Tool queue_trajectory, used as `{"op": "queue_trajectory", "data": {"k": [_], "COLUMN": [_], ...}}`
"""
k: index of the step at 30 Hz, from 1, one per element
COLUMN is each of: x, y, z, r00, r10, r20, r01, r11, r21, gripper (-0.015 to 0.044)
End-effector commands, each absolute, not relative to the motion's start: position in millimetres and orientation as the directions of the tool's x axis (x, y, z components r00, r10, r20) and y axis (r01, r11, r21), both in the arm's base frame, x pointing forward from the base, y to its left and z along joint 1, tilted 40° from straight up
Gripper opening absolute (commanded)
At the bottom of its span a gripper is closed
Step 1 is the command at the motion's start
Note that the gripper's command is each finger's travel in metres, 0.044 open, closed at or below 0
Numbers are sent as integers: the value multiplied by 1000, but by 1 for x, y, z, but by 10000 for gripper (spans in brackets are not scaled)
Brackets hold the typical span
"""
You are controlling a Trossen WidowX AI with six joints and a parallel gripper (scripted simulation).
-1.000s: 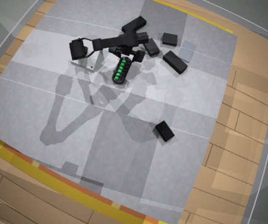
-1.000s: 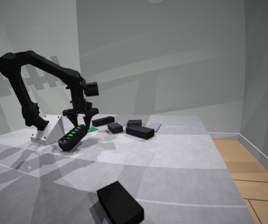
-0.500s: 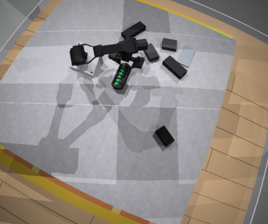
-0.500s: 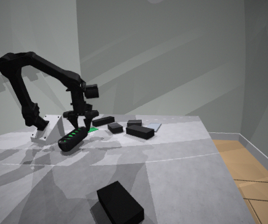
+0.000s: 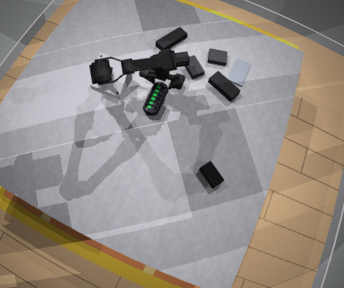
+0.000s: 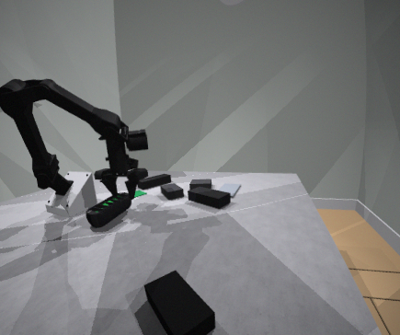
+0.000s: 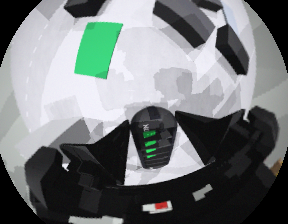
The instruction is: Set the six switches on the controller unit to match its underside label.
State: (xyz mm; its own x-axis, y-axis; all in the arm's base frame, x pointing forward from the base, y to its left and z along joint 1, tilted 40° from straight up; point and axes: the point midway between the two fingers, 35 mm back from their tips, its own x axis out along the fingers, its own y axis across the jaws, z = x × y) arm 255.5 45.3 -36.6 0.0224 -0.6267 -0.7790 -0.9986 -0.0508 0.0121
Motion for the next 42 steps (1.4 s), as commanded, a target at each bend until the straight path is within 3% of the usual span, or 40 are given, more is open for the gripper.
{"op": "queue_trajectory", "data": {"k": [1,30,34,42], "x": [254,255,255,255], "y": [40,40,39,39], "z": [-39,-43,-42,-42], "r00": [17,21,19,19], "r10": [-636,-628,-630,-630], "r20": [-771,-778,-776,-776], "r01": [-998,-999,-999,-999], "r11": [-52,-50,-51,-51], "r21": [21,13,16,16], "gripper": [335,335,440,440]}}
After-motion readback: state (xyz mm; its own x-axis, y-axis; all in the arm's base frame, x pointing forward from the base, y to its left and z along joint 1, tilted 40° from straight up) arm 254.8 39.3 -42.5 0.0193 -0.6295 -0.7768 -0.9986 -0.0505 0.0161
